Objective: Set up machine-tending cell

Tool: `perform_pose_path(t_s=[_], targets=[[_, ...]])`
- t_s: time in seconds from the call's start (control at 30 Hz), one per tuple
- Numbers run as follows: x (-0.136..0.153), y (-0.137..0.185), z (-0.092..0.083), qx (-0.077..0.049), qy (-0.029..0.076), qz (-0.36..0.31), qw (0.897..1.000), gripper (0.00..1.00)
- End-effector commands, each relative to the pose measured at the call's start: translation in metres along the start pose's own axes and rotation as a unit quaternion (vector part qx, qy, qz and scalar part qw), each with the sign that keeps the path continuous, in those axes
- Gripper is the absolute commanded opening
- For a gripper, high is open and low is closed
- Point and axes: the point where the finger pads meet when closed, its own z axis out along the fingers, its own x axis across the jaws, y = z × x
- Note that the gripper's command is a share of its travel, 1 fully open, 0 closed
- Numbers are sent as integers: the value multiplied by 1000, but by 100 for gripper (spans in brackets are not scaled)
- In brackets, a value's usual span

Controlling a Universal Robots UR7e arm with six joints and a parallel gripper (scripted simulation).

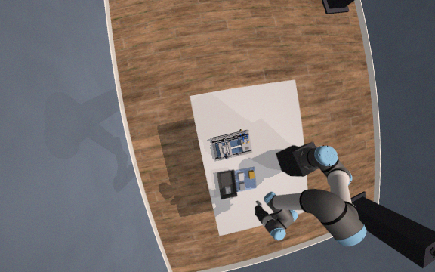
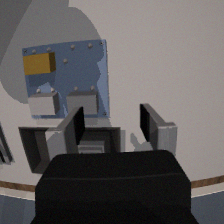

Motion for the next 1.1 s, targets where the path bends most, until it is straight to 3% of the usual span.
perform_pose_path(t_s=[0.0, 0.33, 0.83, 0.87, 1.07], targets=[[-37, 28, 23, 25, 8, -11, 1000, 100], [-96, 56, 56, 56, 21, -22, 998, 100], [-115, 63, 66, 64, 25, -25, 997, 100], [-115, 63, 66, 64, 25, -25, 997, 0], [-115, 63, 66, 64, 25, -25, 997, 0]])
